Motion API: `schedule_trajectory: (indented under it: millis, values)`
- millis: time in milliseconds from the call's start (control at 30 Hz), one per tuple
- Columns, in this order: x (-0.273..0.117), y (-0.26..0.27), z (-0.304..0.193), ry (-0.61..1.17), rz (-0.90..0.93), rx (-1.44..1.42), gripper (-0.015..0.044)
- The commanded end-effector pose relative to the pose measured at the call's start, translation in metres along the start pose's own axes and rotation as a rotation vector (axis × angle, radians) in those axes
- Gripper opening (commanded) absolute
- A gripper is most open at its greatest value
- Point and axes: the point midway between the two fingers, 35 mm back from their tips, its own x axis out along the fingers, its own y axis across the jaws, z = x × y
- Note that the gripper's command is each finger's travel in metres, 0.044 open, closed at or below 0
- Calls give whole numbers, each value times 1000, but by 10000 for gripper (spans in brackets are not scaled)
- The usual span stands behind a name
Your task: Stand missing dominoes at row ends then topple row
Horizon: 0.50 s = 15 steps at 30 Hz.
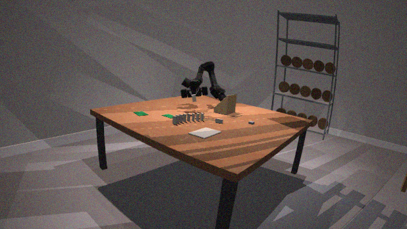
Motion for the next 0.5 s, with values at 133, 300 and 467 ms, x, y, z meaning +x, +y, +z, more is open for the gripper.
schedule_trajectory:
  millis: [133, 300, 467]
  values:
    - [-16, 4, 4, -135, -64, -144, 107]
    - [-22, 6, 5, -173, -88, -194, 107]
    - [-22, 6, 5, -173, -88, -194, 107]
